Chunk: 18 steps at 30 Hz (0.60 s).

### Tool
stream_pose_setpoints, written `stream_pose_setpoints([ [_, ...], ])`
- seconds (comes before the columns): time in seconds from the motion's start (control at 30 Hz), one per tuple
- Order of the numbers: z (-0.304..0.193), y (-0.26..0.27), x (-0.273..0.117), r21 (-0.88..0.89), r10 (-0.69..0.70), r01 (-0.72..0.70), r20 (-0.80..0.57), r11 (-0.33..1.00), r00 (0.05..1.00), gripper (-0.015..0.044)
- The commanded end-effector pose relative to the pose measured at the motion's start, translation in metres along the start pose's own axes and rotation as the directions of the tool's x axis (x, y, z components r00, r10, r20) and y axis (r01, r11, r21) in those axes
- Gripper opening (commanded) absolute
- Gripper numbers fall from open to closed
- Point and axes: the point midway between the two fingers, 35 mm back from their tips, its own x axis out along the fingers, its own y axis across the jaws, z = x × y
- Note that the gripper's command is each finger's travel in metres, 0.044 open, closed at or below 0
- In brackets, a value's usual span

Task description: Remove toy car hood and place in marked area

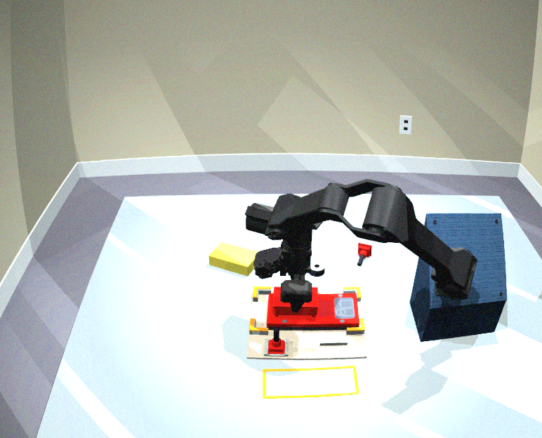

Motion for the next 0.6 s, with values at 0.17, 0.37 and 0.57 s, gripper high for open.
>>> stream_pose_setpoints([
  [0.17, 0.0, 0.0, -0.006, -0.005, -0.003, 0.003, -0.001, 1.0, 1.0, 0.0],
  [0.37, 0.0, 0.0, -0.01, -0.005, -0.003, 0.003, -0.001, 1.0, 1.0, 0.0],
  [0.57, 0.0, 0.0, -0.014, -0.004, -0.003, 0.003, -0.001, 1.0, 1.0, 0.0],
])
